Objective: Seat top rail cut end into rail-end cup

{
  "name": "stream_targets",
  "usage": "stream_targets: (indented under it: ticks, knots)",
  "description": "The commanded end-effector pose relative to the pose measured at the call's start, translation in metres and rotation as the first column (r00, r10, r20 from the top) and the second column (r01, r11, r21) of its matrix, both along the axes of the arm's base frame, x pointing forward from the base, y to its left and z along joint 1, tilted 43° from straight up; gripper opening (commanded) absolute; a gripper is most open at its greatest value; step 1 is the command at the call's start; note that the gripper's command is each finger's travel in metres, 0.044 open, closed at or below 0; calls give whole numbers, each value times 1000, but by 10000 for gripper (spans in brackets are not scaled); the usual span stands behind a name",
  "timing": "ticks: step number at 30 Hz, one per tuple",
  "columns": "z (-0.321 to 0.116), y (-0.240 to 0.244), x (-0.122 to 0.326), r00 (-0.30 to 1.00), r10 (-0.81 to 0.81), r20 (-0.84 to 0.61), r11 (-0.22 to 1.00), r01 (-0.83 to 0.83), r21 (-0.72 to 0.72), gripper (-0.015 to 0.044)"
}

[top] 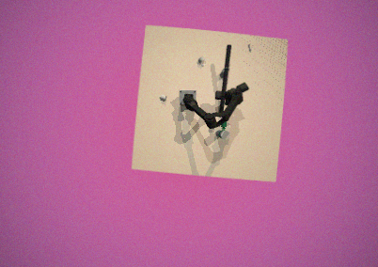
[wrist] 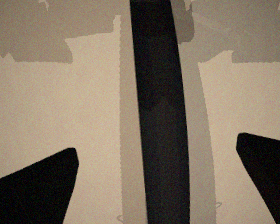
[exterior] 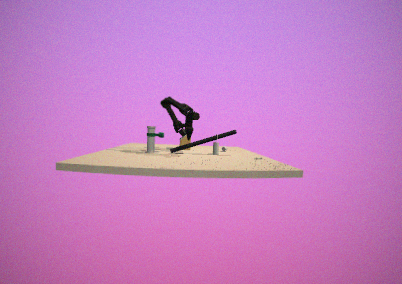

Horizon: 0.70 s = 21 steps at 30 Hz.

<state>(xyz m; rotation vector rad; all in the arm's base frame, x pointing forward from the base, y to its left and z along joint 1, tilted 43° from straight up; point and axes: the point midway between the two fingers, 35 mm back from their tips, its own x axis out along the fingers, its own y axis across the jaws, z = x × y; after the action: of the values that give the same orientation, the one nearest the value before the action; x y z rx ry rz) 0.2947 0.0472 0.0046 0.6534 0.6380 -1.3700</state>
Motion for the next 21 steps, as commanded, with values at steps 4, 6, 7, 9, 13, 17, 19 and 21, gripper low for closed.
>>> stream_targets:
  ticks: [4,6,7,9,13,17,19,21]
  knots:
    - [-13,-11,1,1000,7,-1,1000,-7,-6,440]
    - [-13,-11,1,1000,7,-1,1000,-7,-6,440]
    - [-13,-11,1,1000,7,-1,1000,-7,-6,440]
    - [-15,-12,2,1000,7,-1,1000,-7,-6,440]
    - [-19,-16,3,1000,7,-2,1000,-7,-6,440]
    - [-24,-20,4,1000,8,-2,1000,-8,-5,440]
    - [-27,-23,4,1000,8,-2,1000,-8,-5,440]
    - [-29,-25,4,1000,8,-2,1000,-8,-5,440]
